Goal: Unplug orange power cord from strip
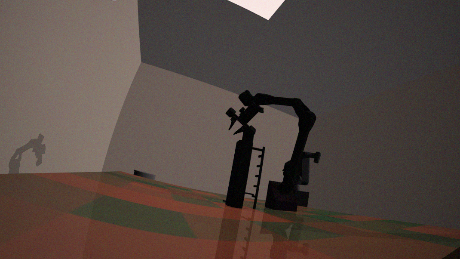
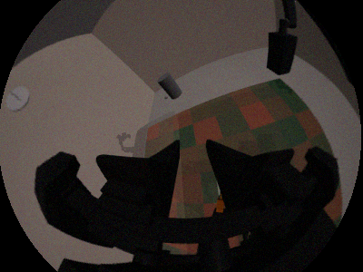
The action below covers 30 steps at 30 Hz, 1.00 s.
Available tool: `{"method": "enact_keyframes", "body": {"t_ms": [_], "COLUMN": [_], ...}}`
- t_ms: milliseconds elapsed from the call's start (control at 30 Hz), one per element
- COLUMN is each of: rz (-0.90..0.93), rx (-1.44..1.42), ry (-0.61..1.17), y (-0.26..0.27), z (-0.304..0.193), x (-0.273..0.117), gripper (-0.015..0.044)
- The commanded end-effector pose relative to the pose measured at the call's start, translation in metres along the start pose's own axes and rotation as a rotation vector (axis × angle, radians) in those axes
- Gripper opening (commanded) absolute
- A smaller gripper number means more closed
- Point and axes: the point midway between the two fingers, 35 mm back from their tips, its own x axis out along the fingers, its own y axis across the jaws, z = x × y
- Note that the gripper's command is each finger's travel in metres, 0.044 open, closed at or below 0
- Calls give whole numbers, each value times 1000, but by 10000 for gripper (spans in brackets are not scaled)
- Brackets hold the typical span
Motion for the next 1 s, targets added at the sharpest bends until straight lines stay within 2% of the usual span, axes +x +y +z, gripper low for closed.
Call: {"method": "enact_keyframes", "body": {"t_ms": [0,200,433,967], "rz": [-125,-311,-475,-480], "rx": [-65,-109,-116,-116], "ry": [235,526,807,815], "y": [-24,-65,-105,-105], "z": [-62,-142,-210,-216], "x": [39,68,72,68], "gripper": [160,160,160,160]}}
